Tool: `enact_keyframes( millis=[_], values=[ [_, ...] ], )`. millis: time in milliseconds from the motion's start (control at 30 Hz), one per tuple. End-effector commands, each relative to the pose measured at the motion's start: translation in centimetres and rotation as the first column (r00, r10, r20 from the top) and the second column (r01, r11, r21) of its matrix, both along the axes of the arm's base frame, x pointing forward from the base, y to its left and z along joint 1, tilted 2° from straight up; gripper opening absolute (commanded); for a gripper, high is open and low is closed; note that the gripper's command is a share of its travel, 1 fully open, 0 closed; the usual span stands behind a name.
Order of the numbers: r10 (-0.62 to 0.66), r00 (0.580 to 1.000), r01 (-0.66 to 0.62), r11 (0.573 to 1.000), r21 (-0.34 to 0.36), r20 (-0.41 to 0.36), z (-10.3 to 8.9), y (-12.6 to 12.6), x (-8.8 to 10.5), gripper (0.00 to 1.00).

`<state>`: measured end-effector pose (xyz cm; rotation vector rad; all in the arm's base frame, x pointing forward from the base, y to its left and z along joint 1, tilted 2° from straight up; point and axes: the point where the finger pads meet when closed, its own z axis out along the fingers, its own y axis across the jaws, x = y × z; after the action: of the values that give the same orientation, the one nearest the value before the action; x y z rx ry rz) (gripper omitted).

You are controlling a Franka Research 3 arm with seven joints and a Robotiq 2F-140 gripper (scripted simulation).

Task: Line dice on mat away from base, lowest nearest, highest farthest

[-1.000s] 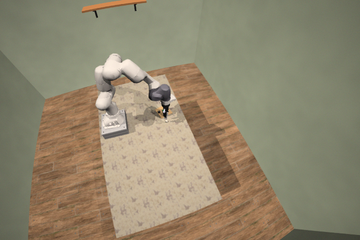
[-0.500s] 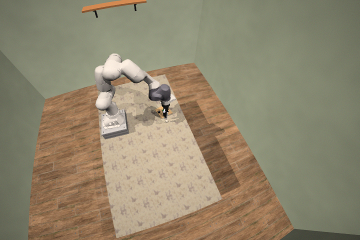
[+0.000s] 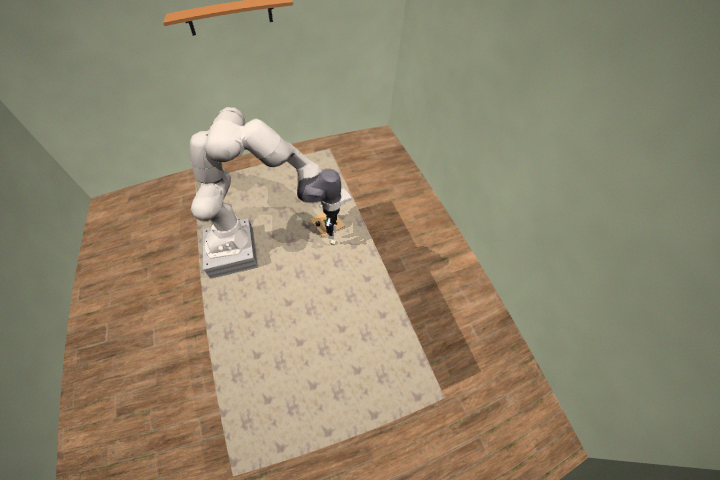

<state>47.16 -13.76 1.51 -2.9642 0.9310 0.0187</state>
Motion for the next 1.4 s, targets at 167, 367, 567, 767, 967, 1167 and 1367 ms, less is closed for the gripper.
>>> enact_keyframes(
  millis=[167,367,567,767,967,1167,1367],
  values=[
    [0.002,1.0,-0.002,1.0,0.0,0.004,-0.8,-0.1,0.2,0.21],
    [0.002,1.0,-0.002,1.0,0.0,0.004,-1.7,0.0,0.2,0.21],
    [0.002,1.0,-0.002,1.0,0.0,0.004,-2.3,0.0,0.2,0.21],
    [0.002,1.0,-0.002,1.0,0.0,0.004,-3.3,0.0,0.2,0.21],
    [0.002,1.0,-0.002,1.0,0.0,0.004,-4.1,0.0,0.2,0.21],
    [0.002,1.0,-0.002,1.0,0.0,0.004,-4.5,0.0,0.2,0.21],
    [0.002,1.0,-0.002,1.0,0.0,0.004,-4.9,0.0,0.2,0.21]
  ],
)
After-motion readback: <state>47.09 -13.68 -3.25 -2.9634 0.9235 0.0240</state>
